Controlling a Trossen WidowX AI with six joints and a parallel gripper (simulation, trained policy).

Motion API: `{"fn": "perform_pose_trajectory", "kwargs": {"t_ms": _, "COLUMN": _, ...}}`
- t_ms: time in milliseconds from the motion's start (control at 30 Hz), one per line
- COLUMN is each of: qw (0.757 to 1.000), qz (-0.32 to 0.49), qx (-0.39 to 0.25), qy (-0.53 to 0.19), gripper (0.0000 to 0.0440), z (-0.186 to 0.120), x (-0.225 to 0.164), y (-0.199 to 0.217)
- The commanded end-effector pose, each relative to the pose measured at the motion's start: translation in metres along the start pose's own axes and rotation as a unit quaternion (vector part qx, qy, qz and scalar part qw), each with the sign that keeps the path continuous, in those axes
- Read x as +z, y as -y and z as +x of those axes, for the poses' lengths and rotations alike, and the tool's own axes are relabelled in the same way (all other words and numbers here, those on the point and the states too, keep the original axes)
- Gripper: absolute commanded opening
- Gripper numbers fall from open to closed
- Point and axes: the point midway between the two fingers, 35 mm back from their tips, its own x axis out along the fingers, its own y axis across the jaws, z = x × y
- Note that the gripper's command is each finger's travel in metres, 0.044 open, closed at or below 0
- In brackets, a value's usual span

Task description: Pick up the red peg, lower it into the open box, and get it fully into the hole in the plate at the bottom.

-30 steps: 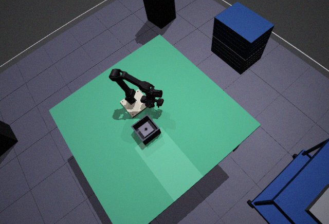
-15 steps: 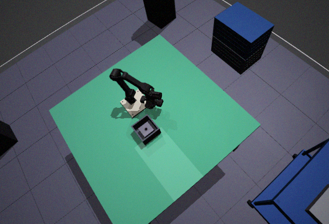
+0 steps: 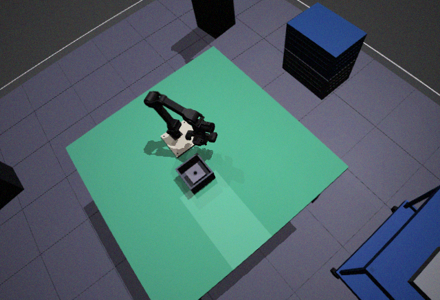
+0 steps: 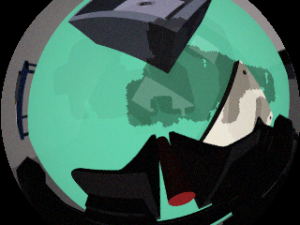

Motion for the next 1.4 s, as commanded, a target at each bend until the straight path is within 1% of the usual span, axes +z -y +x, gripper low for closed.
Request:
{"fn": "perform_pose_trajectory", "kwargs": {"t_ms": 0, "qw": 1.0, "qz": -0.011, "qx": 0.009, "qy": 0.025, "gripper": 0.0, "z": -0.015, "x": 0.016, "y": -0.005}}
{"fn": "perform_pose_trajectory", "kwargs": {"t_ms": 300, "qw": 0.998, "qz": -0.017, "qx": 0.015, "qy": 0.065, "gripper": 0.0, "z": -0.041, "x": 0.052, "y": -0.013}}
{"fn": "perform_pose_trajectory", "kwargs": {"t_ms": 600, "qw": 0.996, "qz": -0.003, "qx": 0.009, "qy": 0.092, "gripper": 0.0, "z": -0.049, "x": 0.092, "y": -0.013}}
{"fn": "perform_pose_trajectory", "kwargs": {"t_ms": 933, "qw": 0.993, "qz": 0.022, "qx": 0.002, "qy": 0.114, "gripper": 0.0, "z": -0.045, "x": 0.133, "y": -0.009}}
{"fn": "perform_pose_trajectory", "kwargs": {"t_ms": 1367, "qw": 0.991, "qz": 0.053, "qx": -0.004, "qy": 0.123, "gripper": 0.0001, "z": -0.027, "x": 0.175, "y": -0.003}}
